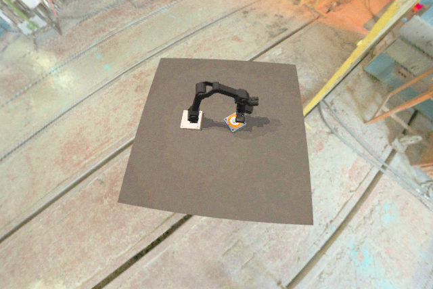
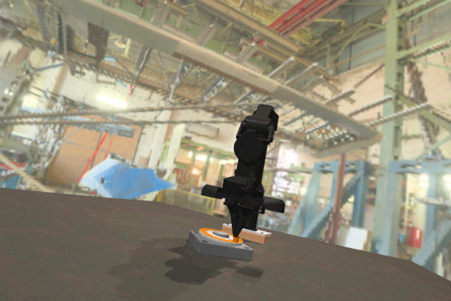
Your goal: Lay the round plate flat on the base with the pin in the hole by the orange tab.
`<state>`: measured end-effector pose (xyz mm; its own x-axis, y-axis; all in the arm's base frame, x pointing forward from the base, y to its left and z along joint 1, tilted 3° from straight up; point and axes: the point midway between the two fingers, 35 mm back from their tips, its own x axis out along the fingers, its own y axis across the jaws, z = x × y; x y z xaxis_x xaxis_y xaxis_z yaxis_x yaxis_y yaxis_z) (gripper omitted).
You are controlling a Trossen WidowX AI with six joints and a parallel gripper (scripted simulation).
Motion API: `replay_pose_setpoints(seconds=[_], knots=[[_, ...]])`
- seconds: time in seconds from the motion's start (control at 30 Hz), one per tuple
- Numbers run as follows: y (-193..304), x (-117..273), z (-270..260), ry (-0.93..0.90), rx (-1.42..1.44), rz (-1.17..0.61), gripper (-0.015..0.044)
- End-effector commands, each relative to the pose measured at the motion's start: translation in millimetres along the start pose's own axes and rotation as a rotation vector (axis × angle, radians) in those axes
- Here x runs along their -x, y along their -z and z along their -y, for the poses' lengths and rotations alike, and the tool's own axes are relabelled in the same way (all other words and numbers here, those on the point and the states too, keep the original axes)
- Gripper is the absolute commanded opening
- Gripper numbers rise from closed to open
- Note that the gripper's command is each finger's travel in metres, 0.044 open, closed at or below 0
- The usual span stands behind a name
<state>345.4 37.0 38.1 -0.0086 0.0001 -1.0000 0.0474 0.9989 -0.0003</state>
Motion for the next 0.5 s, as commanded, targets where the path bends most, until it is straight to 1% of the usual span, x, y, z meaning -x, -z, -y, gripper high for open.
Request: replay_pose_setpoints(seconds=[0.0, 0.47], knots=[[7.1, -3.3, -2.0, -0.002, -0.001, -0.019, 0.0], [13.3, -3.2, -5.3, -0.002, -0.001, -0.019, 0.0]])
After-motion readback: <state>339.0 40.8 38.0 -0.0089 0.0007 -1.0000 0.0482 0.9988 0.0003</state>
